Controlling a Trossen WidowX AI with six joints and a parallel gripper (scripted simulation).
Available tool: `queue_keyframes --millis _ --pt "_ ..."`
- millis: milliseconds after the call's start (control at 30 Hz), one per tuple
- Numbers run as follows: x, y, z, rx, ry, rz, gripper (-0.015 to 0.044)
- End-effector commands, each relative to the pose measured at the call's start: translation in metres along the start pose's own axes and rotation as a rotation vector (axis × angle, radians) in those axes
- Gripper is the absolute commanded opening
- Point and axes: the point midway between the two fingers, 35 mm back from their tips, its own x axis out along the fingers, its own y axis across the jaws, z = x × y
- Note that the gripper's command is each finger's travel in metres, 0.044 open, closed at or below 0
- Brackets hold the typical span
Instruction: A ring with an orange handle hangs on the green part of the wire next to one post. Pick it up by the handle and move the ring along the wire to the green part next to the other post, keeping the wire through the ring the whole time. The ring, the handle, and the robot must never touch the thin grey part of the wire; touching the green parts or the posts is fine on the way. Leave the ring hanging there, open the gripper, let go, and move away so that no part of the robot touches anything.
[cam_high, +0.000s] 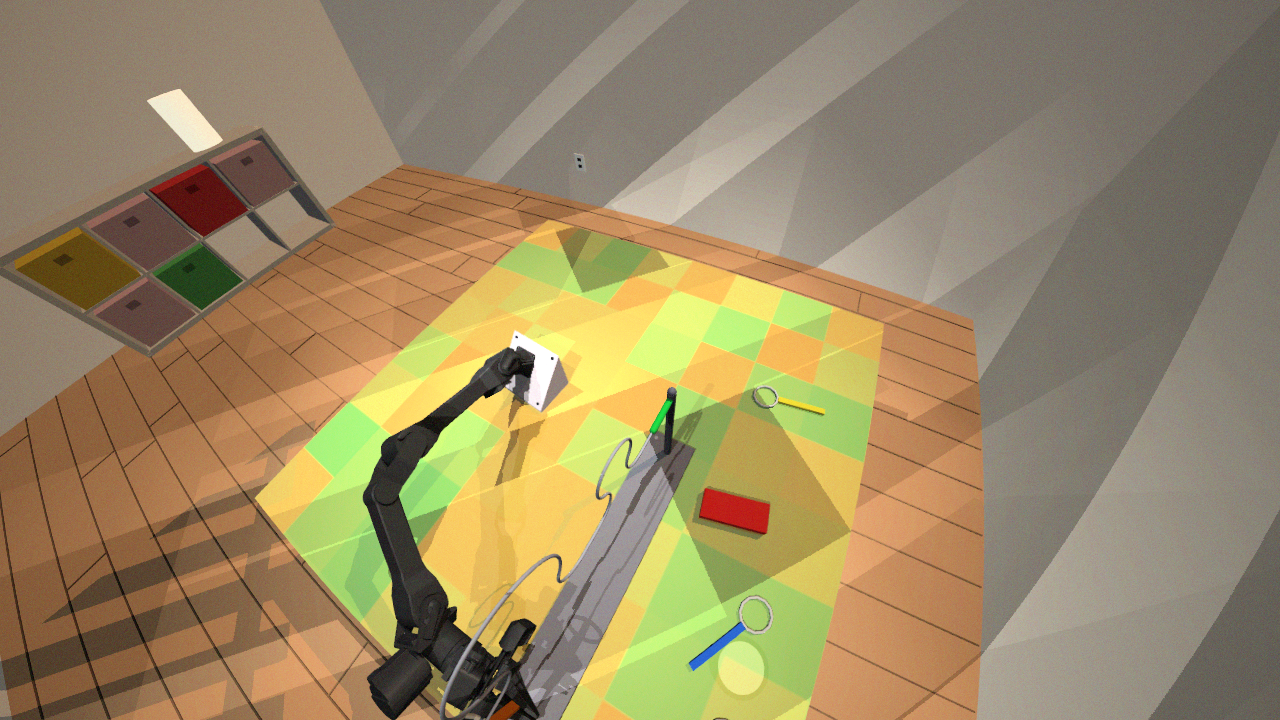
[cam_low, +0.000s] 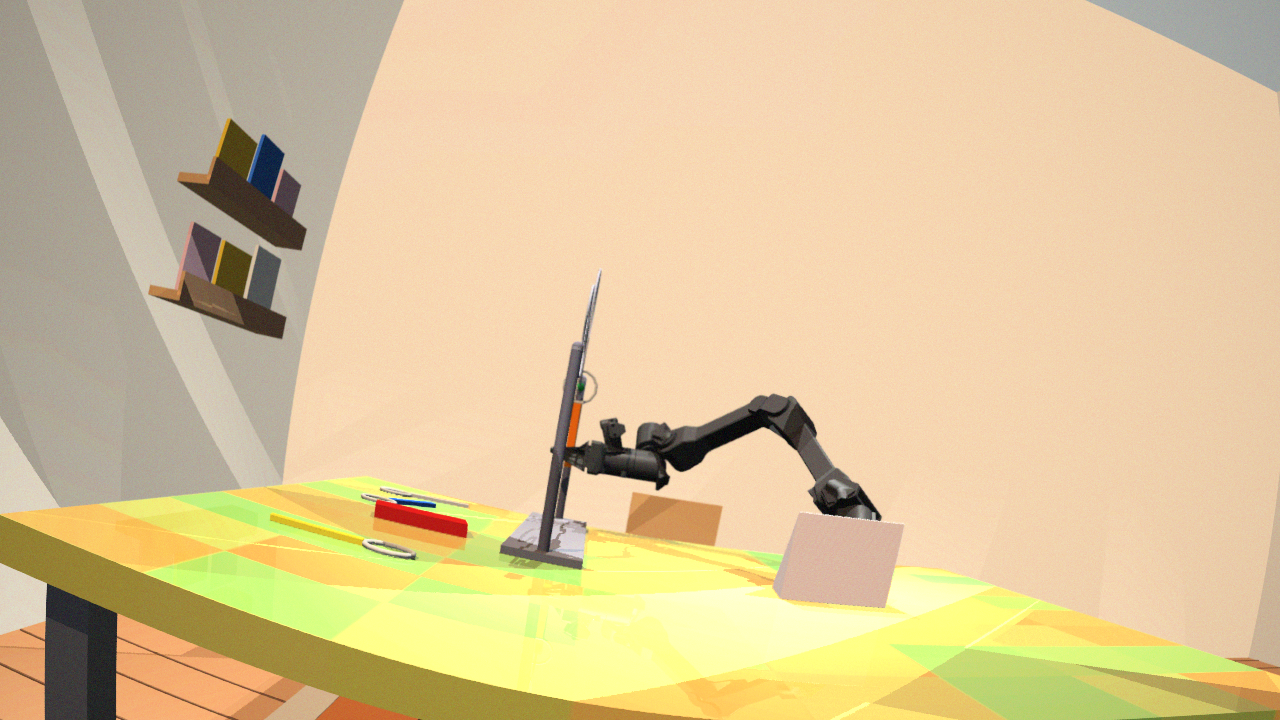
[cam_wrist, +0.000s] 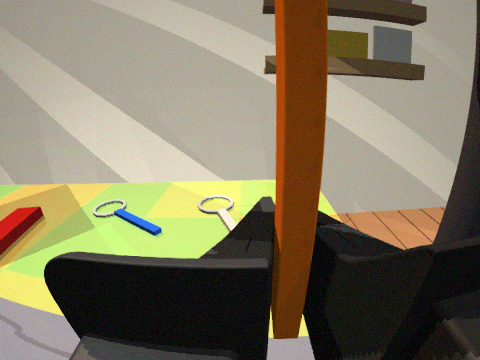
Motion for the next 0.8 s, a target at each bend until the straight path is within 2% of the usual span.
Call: queue_keyframes --millis 0,767 --pt "-0.007 0.004 0.000 -0.001 0.054 0.000 -0.0150" --pt "-0.055 0.031 0.011 0.039 0.455 0.013 -0.0150"
